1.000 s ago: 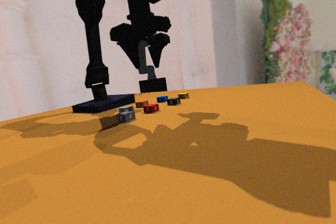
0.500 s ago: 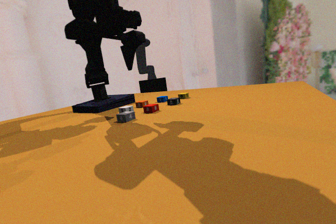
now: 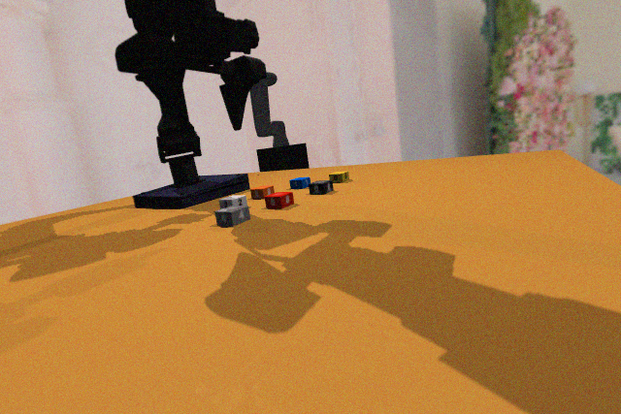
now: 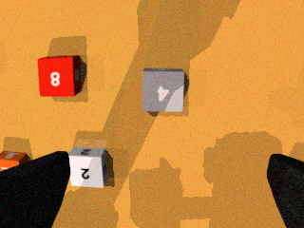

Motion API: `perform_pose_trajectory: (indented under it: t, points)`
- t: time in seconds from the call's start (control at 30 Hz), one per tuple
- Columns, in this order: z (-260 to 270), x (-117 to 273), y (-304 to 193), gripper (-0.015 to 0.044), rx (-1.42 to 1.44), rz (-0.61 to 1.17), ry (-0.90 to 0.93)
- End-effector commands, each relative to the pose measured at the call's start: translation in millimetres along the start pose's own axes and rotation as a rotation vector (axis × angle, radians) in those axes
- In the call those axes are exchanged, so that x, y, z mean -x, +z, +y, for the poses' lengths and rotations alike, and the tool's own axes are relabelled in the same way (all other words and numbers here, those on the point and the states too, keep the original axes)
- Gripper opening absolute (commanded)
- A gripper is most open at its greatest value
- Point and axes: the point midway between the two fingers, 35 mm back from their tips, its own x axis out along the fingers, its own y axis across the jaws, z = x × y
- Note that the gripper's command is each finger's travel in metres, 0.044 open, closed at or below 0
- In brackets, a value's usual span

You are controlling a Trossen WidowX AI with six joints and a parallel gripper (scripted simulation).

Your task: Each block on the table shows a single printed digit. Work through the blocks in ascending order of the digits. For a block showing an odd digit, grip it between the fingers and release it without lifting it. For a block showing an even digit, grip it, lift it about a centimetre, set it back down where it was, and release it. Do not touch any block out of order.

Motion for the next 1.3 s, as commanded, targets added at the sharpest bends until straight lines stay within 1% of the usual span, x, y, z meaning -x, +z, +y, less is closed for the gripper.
perform_pose_trajectory:
  t: [0.0, 0.07, 0.2, 0.33, 0.47, 0.63, 0.7, 0.87, 0.9, 1.03, 1.07, 1.27]
  points:
    - [3, 0, 1, 0.04, 0.004, -0.001, 0.004]
    - [23, 0, 10, 0.04, 0.004, -0.002, 0.008]
    - [88, 0, 30, 0.04, 0.003, -0.002, 0.017]
    - [153, 1, 38, 0.04, 0.003, -0.002, 0.024]
    - [218, 3, 33, 0.04, 0.003, -0.001, 0.027]
    - [291, 5, 13, 0.04, 0.003, -0.001, 0.029]
    - [299, 5, 10, 0.04, 0.003, -0.001, 0.028]
    - [299, 2, 11, 0.04, 0.003, -0.001, 0.028]
    - [300, -6, 11, 0.04, 0.003, -0.001, 0.028]
    - [301, -65, 11, 0.04, 0.003, -0.001, 0.028]
    - [301, -73, 11, 0.04, 0.003, -0.001, 0.028]
    - [301, -76, 10, 0.04, 0.003, -0.001, 0.028]
